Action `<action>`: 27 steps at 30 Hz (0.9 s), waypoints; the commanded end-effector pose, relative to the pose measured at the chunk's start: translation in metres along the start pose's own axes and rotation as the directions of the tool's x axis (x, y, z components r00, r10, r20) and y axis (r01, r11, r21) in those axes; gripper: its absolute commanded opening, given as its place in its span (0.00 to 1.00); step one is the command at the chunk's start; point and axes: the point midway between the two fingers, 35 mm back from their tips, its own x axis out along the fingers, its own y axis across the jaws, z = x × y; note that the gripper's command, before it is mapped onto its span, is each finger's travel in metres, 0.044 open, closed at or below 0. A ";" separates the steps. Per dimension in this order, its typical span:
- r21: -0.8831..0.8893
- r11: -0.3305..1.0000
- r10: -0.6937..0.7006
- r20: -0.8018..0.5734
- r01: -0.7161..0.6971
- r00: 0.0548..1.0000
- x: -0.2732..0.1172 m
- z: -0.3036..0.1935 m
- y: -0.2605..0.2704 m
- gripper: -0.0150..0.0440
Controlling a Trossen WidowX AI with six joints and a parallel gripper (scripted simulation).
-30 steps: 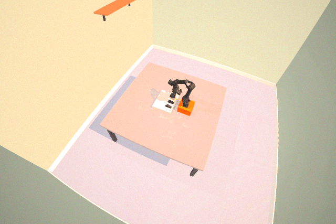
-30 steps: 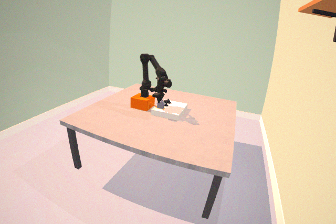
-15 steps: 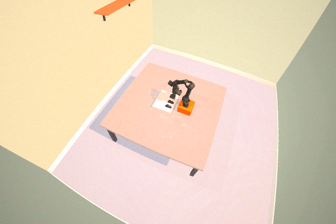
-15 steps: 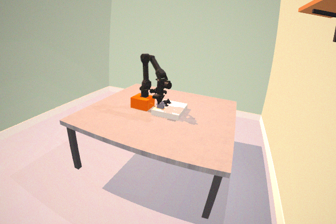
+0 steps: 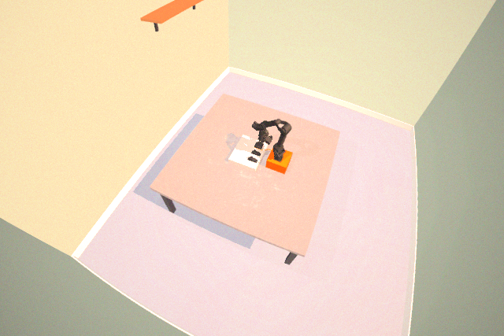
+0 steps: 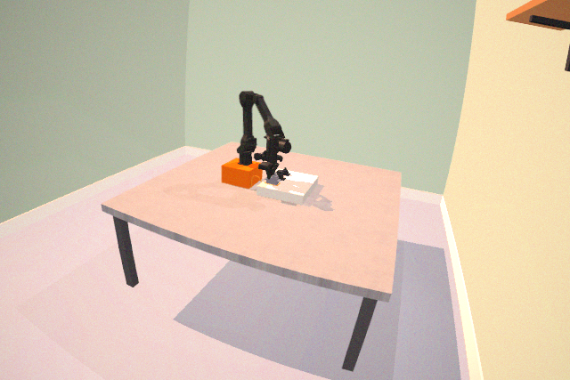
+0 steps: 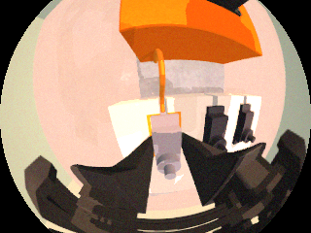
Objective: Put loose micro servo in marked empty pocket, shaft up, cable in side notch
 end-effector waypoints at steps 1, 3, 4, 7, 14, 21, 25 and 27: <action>0.002 1.000 -0.001 0.001 0.001 1.000 0.004 0.000 0.000 0.25; 0.002 1.000 -0.001 0.001 0.001 1.000 0.006 0.000 0.000 0.25; 0.002 1.000 -0.001 0.001 0.001 1.000 0.006 0.000 0.000 0.25; 0.002 1.000 -0.001 0.001 0.001 1.000 0.008 0.000 0.000 0.25; 0.002 1.000 -0.001 0.001 0.001 1.000 0.014 0.000 0.000 0.25; 0.002 1.000 -0.001 0.001 0.001 1.000 0.019 0.000 0.000 0.25; 0.002 1.000 -0.001 0.001 0.001 1.000 0.017 0.000 0.000 0.43; 0.002 1.000 -0.001 0.001 0.001 1.000 0.017 0.000 0.000 0.52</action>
